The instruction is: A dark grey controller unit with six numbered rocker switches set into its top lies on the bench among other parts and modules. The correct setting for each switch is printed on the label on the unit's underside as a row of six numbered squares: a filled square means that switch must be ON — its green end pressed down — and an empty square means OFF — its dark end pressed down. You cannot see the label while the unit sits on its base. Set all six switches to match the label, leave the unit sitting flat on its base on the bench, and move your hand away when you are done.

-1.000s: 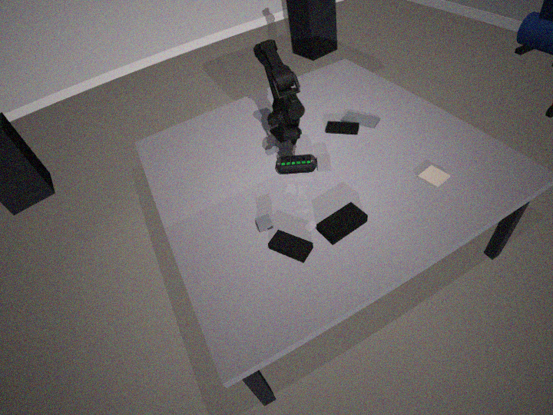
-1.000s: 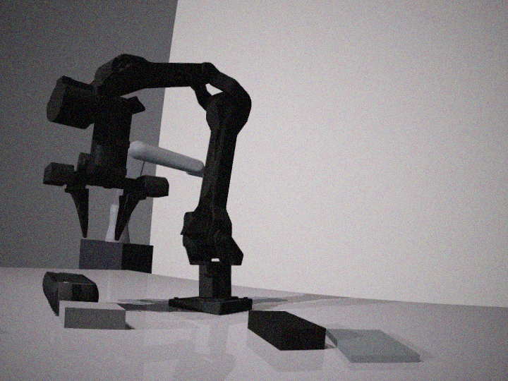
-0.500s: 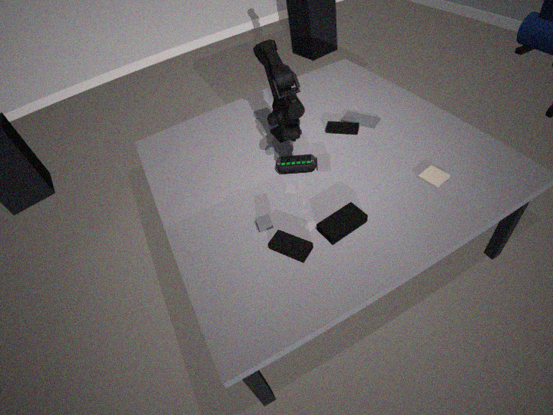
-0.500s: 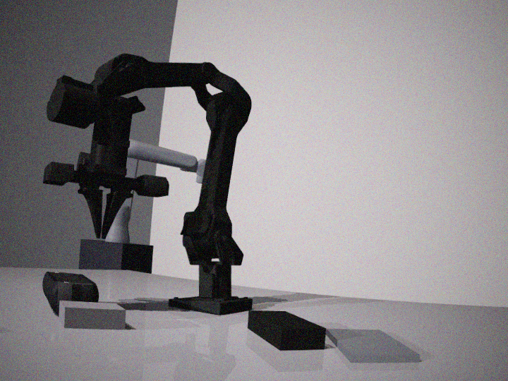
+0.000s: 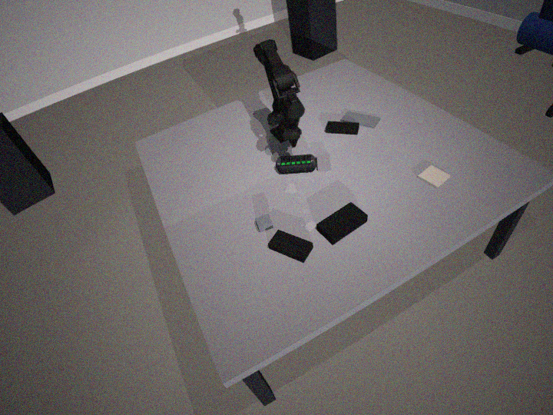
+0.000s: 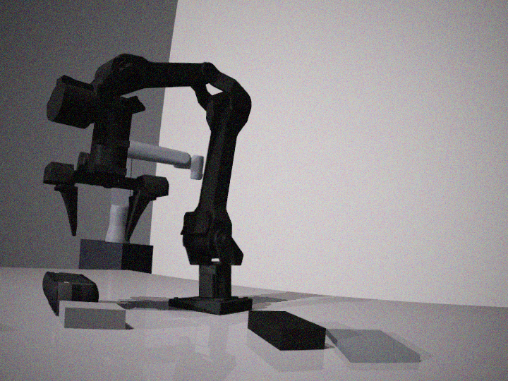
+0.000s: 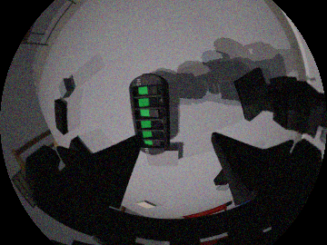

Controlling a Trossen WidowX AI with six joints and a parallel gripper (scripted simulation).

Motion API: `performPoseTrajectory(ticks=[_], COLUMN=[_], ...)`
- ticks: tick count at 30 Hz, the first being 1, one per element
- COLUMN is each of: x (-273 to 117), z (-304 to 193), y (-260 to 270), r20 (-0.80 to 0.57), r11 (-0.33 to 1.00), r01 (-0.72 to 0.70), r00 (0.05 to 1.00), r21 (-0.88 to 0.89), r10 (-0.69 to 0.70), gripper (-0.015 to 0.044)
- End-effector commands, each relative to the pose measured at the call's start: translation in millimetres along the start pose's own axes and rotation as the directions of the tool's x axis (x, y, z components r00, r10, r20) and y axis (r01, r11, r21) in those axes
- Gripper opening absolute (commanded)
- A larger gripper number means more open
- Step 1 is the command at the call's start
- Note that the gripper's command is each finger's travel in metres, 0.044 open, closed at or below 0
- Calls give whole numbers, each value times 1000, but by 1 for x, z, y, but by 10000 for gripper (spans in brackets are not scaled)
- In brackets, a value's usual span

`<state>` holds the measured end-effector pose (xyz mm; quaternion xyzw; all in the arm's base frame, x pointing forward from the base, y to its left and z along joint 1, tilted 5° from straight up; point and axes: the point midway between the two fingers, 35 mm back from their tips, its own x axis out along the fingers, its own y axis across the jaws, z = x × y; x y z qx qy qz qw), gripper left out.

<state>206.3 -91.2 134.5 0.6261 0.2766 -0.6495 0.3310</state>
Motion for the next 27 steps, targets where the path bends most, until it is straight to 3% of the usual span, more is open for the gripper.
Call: performPoseTrajectory(ticks=[1,2,11,19,27], x=[0,0,-75,-77,-77], z=[0,0,0,0,0], y=[0,0,1,1,1], r20=[0,0,2,2,2], r11=[1000,1000,1000,1000,1000], r01=[1,1,9,9,9], r00=[1000,1000,1000,1000,1000], r21=[0,0,-8,-9,-9], r10=[-1,-1,-9,-9,-9], gripper=[440,440,204,0,0])
